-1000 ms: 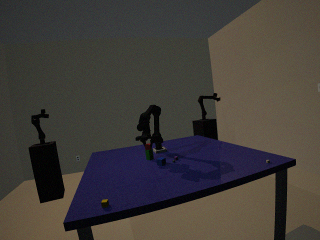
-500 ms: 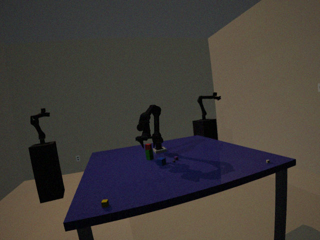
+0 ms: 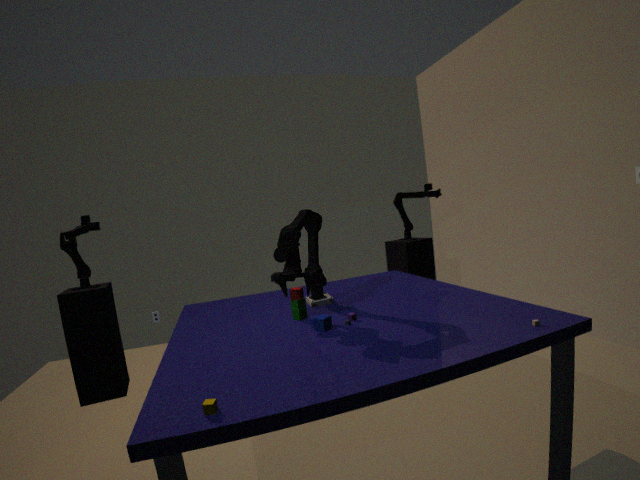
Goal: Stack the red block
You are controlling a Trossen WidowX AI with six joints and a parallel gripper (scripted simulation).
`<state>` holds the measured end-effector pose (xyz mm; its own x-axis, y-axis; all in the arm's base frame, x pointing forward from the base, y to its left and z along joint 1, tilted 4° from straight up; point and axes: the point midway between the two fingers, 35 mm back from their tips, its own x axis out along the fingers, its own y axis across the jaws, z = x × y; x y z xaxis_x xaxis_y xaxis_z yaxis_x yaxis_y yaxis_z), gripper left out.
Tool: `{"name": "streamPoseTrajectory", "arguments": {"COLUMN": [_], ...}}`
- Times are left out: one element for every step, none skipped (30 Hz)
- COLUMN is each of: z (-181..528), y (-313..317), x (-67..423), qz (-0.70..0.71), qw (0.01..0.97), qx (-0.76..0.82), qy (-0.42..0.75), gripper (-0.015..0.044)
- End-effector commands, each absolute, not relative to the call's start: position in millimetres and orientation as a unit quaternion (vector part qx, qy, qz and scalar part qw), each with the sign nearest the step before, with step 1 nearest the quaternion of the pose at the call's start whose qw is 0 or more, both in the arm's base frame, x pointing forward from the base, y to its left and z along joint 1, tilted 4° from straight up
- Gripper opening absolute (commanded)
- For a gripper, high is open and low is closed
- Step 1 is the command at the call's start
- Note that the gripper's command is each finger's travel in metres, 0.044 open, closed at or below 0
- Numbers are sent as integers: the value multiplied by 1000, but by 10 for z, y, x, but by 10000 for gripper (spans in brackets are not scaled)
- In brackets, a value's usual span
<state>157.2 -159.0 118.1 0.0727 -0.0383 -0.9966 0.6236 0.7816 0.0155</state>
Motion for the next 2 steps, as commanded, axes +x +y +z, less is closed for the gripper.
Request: {"name": "streamPoseTrajectory", "arguments": {"z": [1181,1181], "y": [-1589,-1589], "x": [1572,1572], "qz": [-238,-238], "qw": [696,696], "qx": [229,229], "qy": [638,638], "gripper": [440,440]}}
